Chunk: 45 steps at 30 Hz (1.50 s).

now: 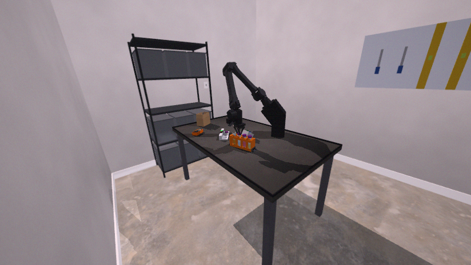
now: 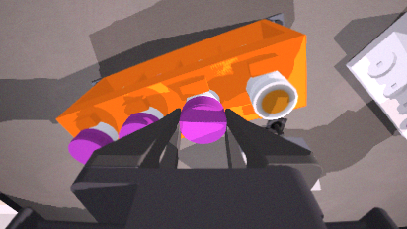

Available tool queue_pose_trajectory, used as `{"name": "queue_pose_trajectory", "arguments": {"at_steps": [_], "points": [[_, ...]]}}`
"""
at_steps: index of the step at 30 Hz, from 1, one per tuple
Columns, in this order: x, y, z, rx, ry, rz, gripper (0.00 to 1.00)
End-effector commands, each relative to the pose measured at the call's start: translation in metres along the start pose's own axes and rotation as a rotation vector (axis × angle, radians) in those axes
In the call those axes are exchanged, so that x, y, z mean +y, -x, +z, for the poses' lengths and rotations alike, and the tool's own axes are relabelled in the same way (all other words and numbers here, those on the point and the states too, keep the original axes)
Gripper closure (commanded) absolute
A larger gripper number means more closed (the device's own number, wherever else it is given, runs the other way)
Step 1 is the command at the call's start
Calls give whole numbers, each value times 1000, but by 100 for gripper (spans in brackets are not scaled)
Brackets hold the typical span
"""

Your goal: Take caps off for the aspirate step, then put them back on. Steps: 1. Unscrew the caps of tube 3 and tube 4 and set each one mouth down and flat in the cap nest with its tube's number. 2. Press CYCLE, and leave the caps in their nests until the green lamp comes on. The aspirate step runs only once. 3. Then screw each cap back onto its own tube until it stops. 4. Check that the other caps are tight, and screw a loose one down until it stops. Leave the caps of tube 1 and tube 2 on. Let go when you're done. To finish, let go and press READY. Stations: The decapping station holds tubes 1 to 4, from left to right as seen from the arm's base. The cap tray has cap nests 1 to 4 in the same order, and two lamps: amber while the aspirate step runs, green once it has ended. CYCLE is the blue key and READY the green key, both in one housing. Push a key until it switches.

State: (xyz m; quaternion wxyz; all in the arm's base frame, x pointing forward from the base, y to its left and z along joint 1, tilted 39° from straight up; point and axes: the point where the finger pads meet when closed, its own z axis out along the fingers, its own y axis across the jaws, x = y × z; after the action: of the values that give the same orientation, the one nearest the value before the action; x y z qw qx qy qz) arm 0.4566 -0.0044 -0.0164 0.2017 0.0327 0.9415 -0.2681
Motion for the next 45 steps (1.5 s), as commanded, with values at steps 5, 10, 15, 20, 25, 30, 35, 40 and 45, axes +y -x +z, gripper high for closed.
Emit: {"name": "queue_pose_trajectory", "arguments": {"at_steps": [5,10,15,20,25,30,35,40,45], "points": [[5,-8,5,11,-1,220,100],[2,4,-1,-8,4,224,51],[2,4,-1,-8,4,224,51],[2,4,-1,-8,4,224,51],[8,-10,2,18,1,63,51],[8,-10,2,18,2,-57,51],[8,-10,2,17,4,-258,51],[8,-9,2,12,6,-453,51],[8,-9,2,10,6,-598,51]]}}
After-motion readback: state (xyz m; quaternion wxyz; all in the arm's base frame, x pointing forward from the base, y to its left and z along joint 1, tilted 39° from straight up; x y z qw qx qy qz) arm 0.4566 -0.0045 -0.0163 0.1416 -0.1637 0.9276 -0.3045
